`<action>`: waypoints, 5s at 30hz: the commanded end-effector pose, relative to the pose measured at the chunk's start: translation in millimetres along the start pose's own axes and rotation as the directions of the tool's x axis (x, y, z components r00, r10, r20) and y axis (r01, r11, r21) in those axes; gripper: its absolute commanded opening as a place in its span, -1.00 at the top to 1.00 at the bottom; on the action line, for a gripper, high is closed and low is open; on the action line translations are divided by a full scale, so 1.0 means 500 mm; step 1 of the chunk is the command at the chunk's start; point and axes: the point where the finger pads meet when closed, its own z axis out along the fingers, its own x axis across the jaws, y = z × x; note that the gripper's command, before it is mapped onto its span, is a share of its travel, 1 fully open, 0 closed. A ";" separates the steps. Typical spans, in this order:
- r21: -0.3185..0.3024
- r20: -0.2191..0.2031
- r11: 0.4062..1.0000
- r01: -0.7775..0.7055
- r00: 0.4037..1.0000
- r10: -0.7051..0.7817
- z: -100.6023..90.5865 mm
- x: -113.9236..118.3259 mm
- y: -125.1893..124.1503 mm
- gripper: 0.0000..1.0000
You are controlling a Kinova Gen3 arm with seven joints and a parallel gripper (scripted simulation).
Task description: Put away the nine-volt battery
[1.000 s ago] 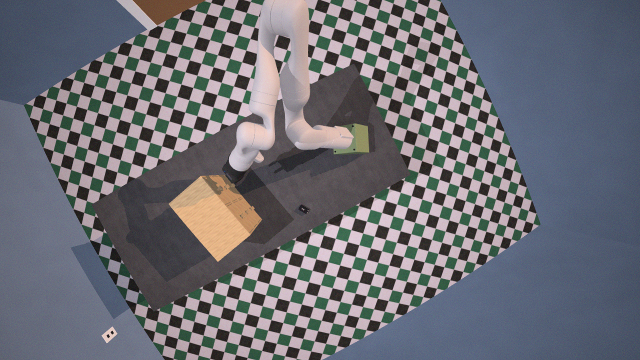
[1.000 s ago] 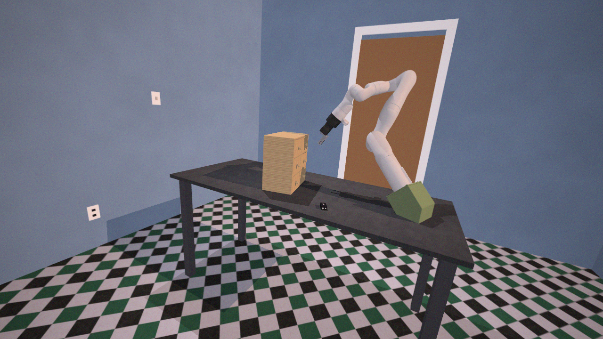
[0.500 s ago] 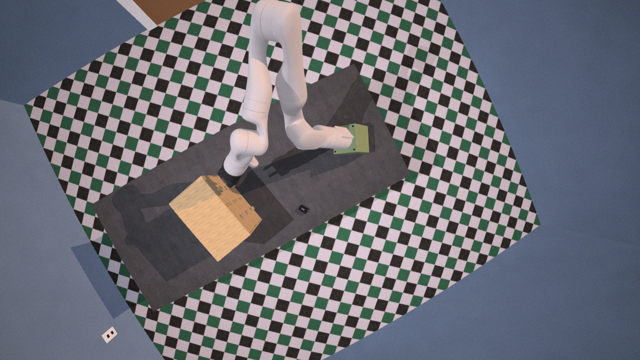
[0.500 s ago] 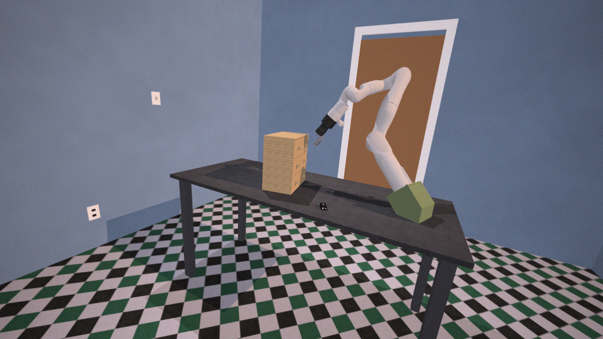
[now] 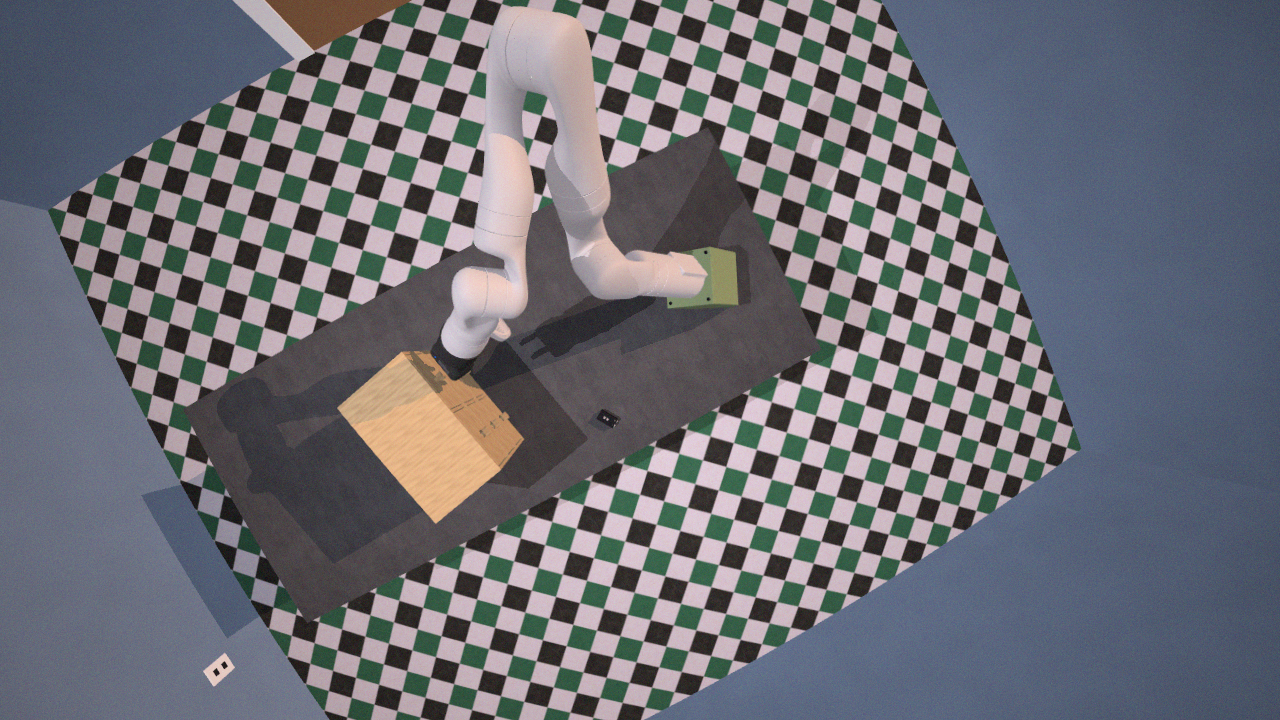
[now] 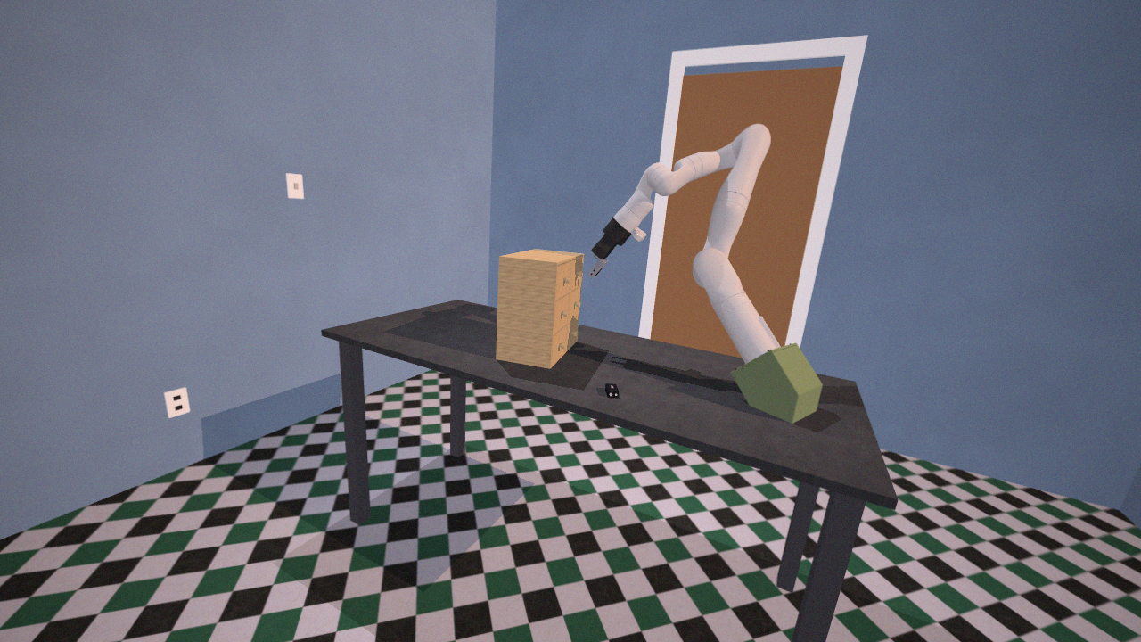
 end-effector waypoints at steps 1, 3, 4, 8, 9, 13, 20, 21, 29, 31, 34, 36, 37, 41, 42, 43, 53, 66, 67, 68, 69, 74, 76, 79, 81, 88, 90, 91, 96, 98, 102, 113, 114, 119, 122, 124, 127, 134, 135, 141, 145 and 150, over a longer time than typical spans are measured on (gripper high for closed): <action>0.004 0.000 1.000 0.001 1.000 -0.001 0.003 0.001 0.000 -0.34; 0.004 0.000 1.000 0.001 1.000 -0.001 0.004 0.001 0.001 -0.34; 0.004 0.000 1.000 0.001 1.000 -0.001 0.004 0.001 0.001 -0.34; 0.004 0.000 1.000 0.001 1.000 -0.001 0.004 0.001 0.001 -0.34; 0.004 0.000 1.000 0.001 1.000 -0.001 0.004 0.001 0.001 -0.34; 0.004 0.000 1.000 0.001 1.000 -0.001 0.004 0.001 0.001 -0.34; 0.004 0.000 1.000 0.001 1.000 -0.001 0.004 0.001 0.001 -0.34; 0.004 0.000 1.000 0.001 1.000 -0.001 0.004 0.001 0.001 -0.34; 0.004 0.000 1.000 0.001 1.000 -0.001 0.004 0.001 0.001 -0.34; 0.004 0.000 1.000 0.001 1.000 -0.001 0.004 0.001 0.001 -0.34; 0.004 0.000 1.000 0.001 1.000 -0.001 0.004 0.001 0.001 -0.34; 0.004 0.000 1.000 0.001 1.000 -0.001 0.004 0.001 0.001 -0.34; 0.004 0.000 1.000 0.001 1.000 -0.001 0.004 0.001 0.001 -0.34; 0.004 0.000 1.000 0.001 1.000 -0.001 0.004 0.001 0.001 -0.34; 0.004 0.000 1.000 0.001 1.000 -0.001 0.004 0.001 0.001 -0.34; 0.004 0.000 1.000 0.001 1.000 -0.001 0.004 0.001 0.001 -0.34; 0.004 0.000 1.000 0.001 1.000 -0.001 0.004 0.001 0.002 -0.34; 0.004 0.000 1.000 0.001 1.000 -0.001 0.004 0.001 0.002 -0.34; 0.004 0.000 1.000 0.001 1.000 -0.001 0.004 0.001 0.002 -0.34; 0.004 0.000 1.000 0.001 1.000 -0.001 0.004 0.001 0.002 -0.34; 0.004 0.000 1.000 0.001 1.000 -0.001 0.004 0.001 0.002 -0.34; 0.004 0.000 1.000 0.001 1.000 -0.001 0.004 0.001 0.002 -0.34; 0.004 0.000 1.000 0.001 1.000 -0.001 0.004 0.001 0.002 -0.34; 0.004 0.000 1.000 0.001 1.000 -0.001 0.004 0.001 0.002 -0.34; 0.004 0.000 1.000 0.001 1.000 -0.001 0.004 0.001 0.002 -0.34; 0.004 0.000 1.000 0.001 1.000 -0.001 0.004 0.001 0.002 -0.34; 0.004 0.000 1.000 0.001 1.000 -0.001 0.004 0.001 0.002 -0.34; 0.004 0.000 1.000 0.001 1.000 -0.001 0.004 0.001 0.002 -0.34; 0.004 0.000 1.000 0.001 1.000 -0.001 0.004 0.001 0.002 -0.34; 0.004 0.000 1.000 0.001 1.000 -0.001 0.004 0.001 0.002 -0.34; 0.004 0.000 1.000 0.001 1.000 -0.001 0.004 0.001 0.003 -0.34; 0.004 0.000 1.000 0.001 1.000 -0.001 0.007 0.001 0.007 -0.34; 0.004 0.000 1.000 0.001 1.000 -0.001 0.008 0.001 0.008 -0.34; 0.004 0.000 1.000 0.001 1.000 -0.001 0.012 0.001 0.014 -0.34; 0.004 0.000 1.000 0.001 1.000 -0.001 0.015 0.001 0.019 -0.34; 0.004 0.000 1.000 0.001 1.000 -0.001 0.018 0.001 0.022 -0.34; 0.004 0.000 1.000 0.001 1.000 -0.001 0.020 0.001 0.025 -0.34; 0.004 0.000 1.000 0.001 1.000 -0.001 0.028 0.001 0.036 -0.34; 0.004 0.000 1.000 0.001 1.000 -0.001 0.029 0.001 0.038 -0.34; 0.004 0.000 1.000 0.001 1.000 -0.001 0.036 0.001 0.047 -0.34; 0.004 0.000 1.000 0.001 1.000 -0.001 0.038 0.001 0.050 -0.34; 0.004 0.000 1.000 0.001 1.000 -0.001 0.041 0.001 0.055 -0.34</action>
